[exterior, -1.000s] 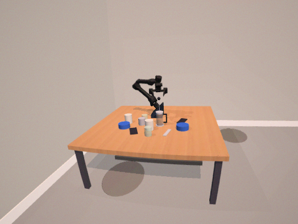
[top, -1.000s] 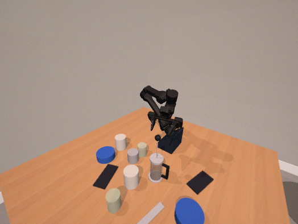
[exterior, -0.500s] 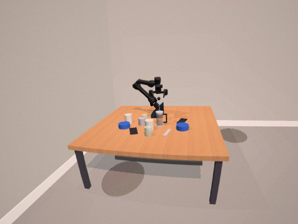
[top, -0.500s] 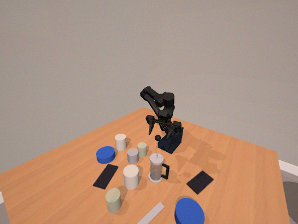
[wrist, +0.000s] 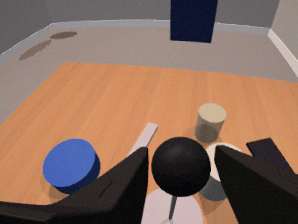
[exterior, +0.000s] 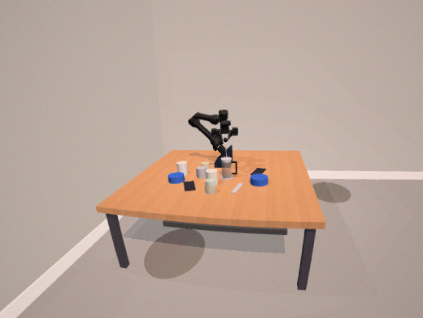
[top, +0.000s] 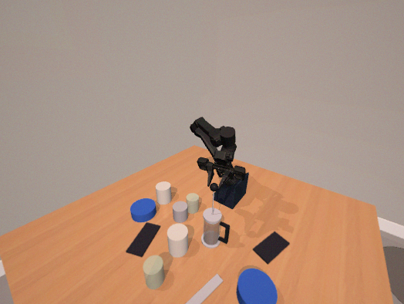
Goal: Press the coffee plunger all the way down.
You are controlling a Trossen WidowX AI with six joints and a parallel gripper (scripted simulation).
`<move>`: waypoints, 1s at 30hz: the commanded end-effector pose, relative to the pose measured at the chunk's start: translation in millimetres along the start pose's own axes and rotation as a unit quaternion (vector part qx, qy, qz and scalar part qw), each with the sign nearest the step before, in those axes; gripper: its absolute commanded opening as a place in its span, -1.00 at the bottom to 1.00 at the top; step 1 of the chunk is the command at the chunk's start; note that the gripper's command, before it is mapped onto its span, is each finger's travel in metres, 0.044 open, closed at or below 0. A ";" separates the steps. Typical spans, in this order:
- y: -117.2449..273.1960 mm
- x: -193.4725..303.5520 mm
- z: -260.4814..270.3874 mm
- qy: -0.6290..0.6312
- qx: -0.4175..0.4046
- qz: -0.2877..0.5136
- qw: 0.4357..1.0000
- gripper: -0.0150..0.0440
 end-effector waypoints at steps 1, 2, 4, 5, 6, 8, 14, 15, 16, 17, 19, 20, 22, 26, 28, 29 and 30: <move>-0.2 0.0 0.8 0.001 -0.003 0.000 1.000 -0.05; -0.2 0.0 0.8 0.001 -0.003 0.000 1.000 -0.05; -0.2 0.0 0.8 0.001 -0.003 0.000 1.000 -0.05; -0.2 0.0 0.8 0.001 -0.003 0.000 1.000 -0.05; -0.2 0.0 0.8 0.001 -0.003 0.000 1.000 -0.05; -0.2 0.0 0.8 0.001 -0.003 0.000 1.000 -0.05; -4.0 3.9 1.7 0.001 -0.003 0.000 1.000 -0.05; -5.2 5.1 1.9 0.001 -0.003 0.000 1.000 -0.05; -6.3 6.3 2.1 0.001 -0.003 0.001 1.000 -0.05; -7.4 7.5 2.4 0.001 -0.003 0.001 1.000 -0.05; -9.6 9.9 2.8 0.000 -0.004 0.001 1.000 -0.05; -10.8 11.1 3.0 0.000 -0.004 0.001 1.000 -0.05; -13.0 13.5 3.4 0.000 -0.004 0.001 1.000 -0.05; -17.4 18.4 4.2 0.000 -0.004 0.002 1.000 -0.05; -19.6 20.9 4.5 0.000 -0.004 0.002 1.000 -0.05; -20.7 22.1 4.6 0.000 -0.004 0.002 1.000 -0.05; -21.8 23.4 4.8 0.000 -0.004 0.002 1.000 -0.05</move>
Point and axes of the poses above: the point midway between the two fingers, 35 mm back from their tips, its own y axis back along the fingers, its own z axis across the jaws, x = y × z, the point moved 3 cm from there along y, back along the fingers, and after that the axes turned 2 degrees about -y, right-handed, at the moved point
